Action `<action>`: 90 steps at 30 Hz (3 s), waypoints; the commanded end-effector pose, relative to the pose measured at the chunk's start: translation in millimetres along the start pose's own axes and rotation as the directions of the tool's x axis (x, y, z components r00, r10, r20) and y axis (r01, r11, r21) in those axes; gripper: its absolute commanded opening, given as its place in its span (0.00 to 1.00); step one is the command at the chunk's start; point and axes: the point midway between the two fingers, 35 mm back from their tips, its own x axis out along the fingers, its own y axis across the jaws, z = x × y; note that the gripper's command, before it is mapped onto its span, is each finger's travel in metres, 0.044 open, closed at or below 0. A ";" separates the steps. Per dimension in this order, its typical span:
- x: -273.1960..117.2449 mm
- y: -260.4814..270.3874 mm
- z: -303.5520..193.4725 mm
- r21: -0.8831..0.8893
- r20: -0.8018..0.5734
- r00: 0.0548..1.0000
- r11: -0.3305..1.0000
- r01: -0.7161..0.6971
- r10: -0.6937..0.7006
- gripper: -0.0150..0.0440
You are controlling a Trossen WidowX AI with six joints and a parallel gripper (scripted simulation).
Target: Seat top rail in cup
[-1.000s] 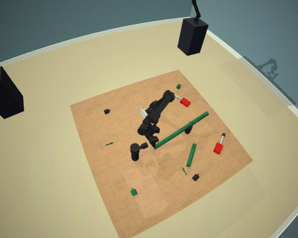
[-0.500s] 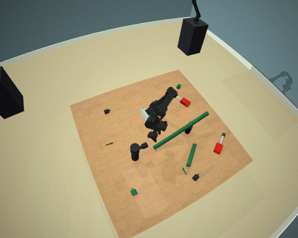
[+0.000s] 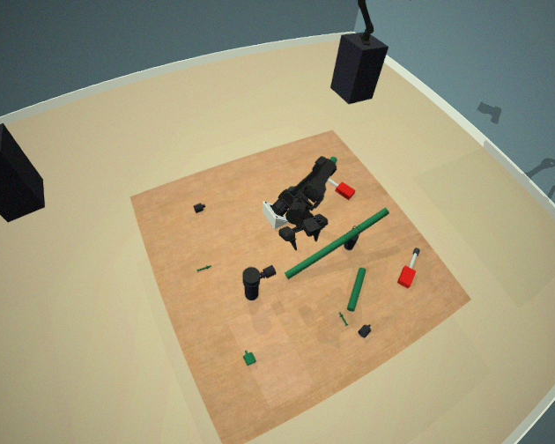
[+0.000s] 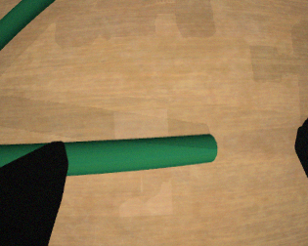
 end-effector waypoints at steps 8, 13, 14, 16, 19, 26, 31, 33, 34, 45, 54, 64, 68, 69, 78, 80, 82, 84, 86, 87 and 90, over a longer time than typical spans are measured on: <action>-10.7 14.5 3.7 0.130 0.003 1.000 0.991 0.020 -0.020 1.00; 12.4 24.0 -1.1 0.413 -0.098 0.995 0.910 0.040 0.001 1.00; 19.1 26.9 -2.9 0.491 -0.129 0.992 0.869 0.058 0.006 1.00; 32.5 33.1 -7.0 0.633 -0.192 0.981 0.766 0.110 0.017 1.00; 51.9 42.8 -14.4 0.794 -0.287 0.958 0.567 0.220 0.030 1.00; 88.0 63.4 -33.5 0.877 -0.480 0.876 0.043 0.478 0.042 1.00; 88.8 63.9 -34.1 0.875 -0.485 0.874 0.029 0.484 0.042 1.00; 88.8 63.9 -34.1 0.875 -0.485 0.874 0.029 0.484 0.042 1.00; 88.8 63.9 -34.1 0.875 -0.485 0.874 0.029 0.484 0.042 1.00; 88.8 63.9 -34.1 0.875 -0.485 0.874 0.029 0.484 0.042 1.00; 119.4 65.7 -50.9 0.875 -0.484 0.874 0.029 0.483 0.043 1.00; 133.2 66.4 -58.4 0.875 -0.484 0.874 0.030 0.483 0.043 1.00; 137.5 66.5 -60.3 0.875 -0.484 0.874 0.030 0.483 0.043 1.00; 139.0 66.6 -61.0 0.875 -0.484 0.874 0.030 0.483 0.043 1.00; 152.2 67.1 -67.5 0.875 -0.483 0.874 0.030 0.482 0.043 1.00; 155.0 67.2 -68.9 0.876 -0.483 0.875 0.030 0.482 0.043 1.00; 157.9 67.4 -70.5 0.876 -0.483 0.875 0.030 0.482 0.043 1.00; 160.7 67.6 -72.1 0.876 -0.483 0.875 0.030 0.482 0.043 1.00; 163.5 67.8 -73.7 0.876 -0.483 0.875 0.030 0.482 0.044 1.00; 164.9 67.9 -74.5 0.876 -0.483 0.875 0.030 0.482 0.044 1.00; 169.1 68.2 -77.0 0.876 -0.483 0.875 0.030 0.482 0.044 1.00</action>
